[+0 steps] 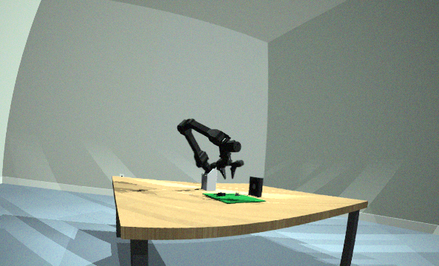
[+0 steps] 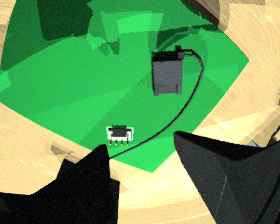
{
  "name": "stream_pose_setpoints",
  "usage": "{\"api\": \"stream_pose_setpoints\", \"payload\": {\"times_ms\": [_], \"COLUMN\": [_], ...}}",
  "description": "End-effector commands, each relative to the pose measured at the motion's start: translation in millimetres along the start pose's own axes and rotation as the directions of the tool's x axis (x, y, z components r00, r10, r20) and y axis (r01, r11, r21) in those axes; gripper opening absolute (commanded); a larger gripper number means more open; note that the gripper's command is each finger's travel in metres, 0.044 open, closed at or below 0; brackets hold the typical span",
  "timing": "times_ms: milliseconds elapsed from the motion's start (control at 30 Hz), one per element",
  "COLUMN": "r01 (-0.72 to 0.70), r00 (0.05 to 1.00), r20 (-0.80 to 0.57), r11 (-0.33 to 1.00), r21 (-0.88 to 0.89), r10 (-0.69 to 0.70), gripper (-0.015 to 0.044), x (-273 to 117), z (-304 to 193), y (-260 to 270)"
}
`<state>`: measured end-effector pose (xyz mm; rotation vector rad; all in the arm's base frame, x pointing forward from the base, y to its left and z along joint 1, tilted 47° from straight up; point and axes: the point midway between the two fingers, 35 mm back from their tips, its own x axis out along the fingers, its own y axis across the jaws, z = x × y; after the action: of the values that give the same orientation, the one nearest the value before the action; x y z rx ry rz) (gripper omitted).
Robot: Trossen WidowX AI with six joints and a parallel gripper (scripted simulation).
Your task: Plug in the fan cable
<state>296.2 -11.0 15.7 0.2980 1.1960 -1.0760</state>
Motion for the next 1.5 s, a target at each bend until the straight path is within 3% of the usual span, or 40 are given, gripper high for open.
{"api": "stream_pose_setpoints", "payload": {"times_ms": [0,167,367,1467], "r01": [0.119,0.119,0.12,0.122], "r00": [0.993,0.993,0.993,0.992], "r20": [0.003,0.003,0.005,0.007], "r11": [0.991,0.991,0.99,0.99], "r21": [0.067,0.067,0.067,0.067], "r10": [-0.119,-0.119,-0.121,-0.122], "gripper": [0.021,0.021,0.021,0.021], "x": [3.1,5.6,47.9,86.4], "z": [19.9,20.7,31.6,41.6], "y": [-30.2,-30.4,-36.9,-42.7]}}
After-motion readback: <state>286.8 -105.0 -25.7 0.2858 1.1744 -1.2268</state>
